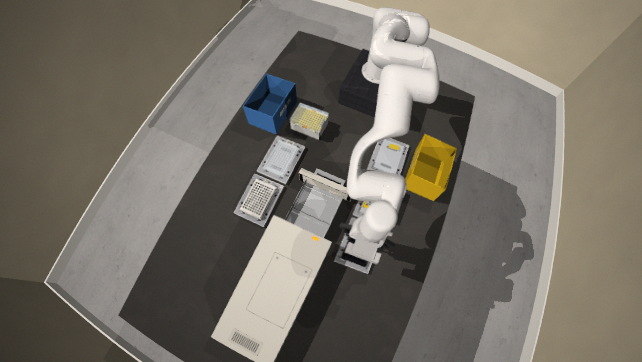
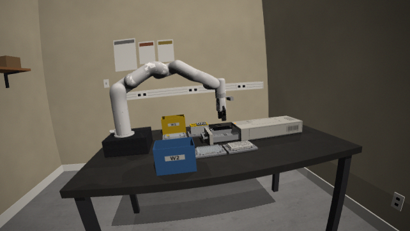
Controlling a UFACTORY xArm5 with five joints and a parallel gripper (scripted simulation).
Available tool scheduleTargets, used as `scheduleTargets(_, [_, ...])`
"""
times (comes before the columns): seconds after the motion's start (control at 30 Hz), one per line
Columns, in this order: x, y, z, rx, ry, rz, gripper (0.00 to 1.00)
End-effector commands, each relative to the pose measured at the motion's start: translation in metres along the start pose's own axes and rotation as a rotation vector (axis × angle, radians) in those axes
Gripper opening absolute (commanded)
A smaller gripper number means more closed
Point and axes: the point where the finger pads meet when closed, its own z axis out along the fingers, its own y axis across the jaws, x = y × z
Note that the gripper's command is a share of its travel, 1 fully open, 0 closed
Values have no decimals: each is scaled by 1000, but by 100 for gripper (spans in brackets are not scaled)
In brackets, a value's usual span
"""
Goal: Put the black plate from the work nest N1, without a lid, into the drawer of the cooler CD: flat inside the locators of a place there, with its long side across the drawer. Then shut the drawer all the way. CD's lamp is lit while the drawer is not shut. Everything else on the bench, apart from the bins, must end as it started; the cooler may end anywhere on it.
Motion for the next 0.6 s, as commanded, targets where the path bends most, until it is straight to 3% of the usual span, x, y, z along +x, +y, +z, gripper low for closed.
scheduleTargets(0.0, [1, 0, 3, 6, 3, 0, 100])
scheduleTargets(0.57, [1, -1, 28, 6, 3, 0, 100])
